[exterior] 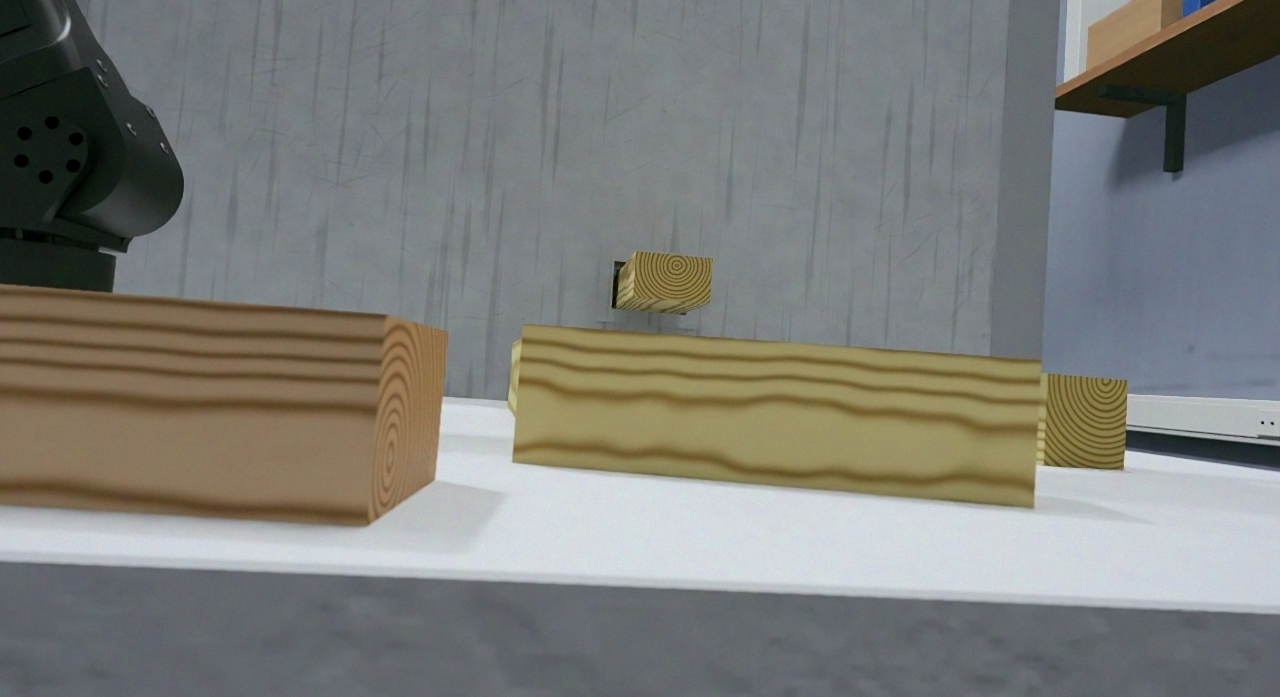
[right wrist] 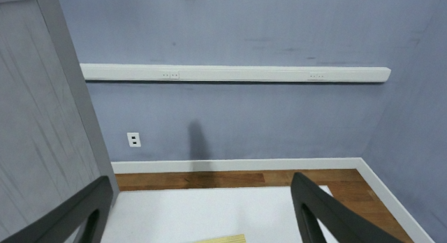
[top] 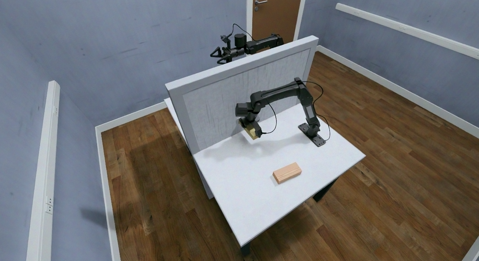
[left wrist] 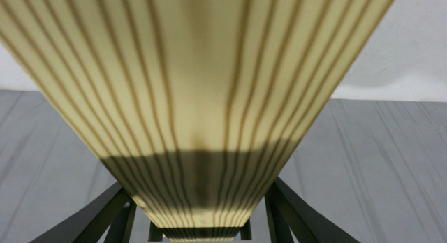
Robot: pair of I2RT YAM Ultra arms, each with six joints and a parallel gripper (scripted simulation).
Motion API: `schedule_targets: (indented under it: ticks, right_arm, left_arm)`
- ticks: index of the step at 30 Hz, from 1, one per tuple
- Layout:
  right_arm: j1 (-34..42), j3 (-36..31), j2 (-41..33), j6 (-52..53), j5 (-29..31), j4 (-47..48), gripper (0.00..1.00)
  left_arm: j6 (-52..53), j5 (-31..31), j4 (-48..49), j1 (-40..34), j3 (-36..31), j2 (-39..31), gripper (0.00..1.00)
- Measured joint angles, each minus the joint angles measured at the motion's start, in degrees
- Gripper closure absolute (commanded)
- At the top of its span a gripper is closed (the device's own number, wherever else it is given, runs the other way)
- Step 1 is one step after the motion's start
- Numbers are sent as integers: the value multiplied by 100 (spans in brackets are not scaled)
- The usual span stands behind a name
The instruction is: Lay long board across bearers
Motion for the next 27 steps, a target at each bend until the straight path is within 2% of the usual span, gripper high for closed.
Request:
schedule_targets:
  ticks: [8,20,27]
  right_arm:
    - [0,0,0,0,0,0,0]
    - [0,0,0,0,0,0,0]
    - [0,0,0,0,0,0,0]
  left_arm:
    - [0,-2,-157,0,142,13,27]
    - [0,0,-1228,0,1473,90,27]
    - [0,0,-1259,0,1368,92,27]
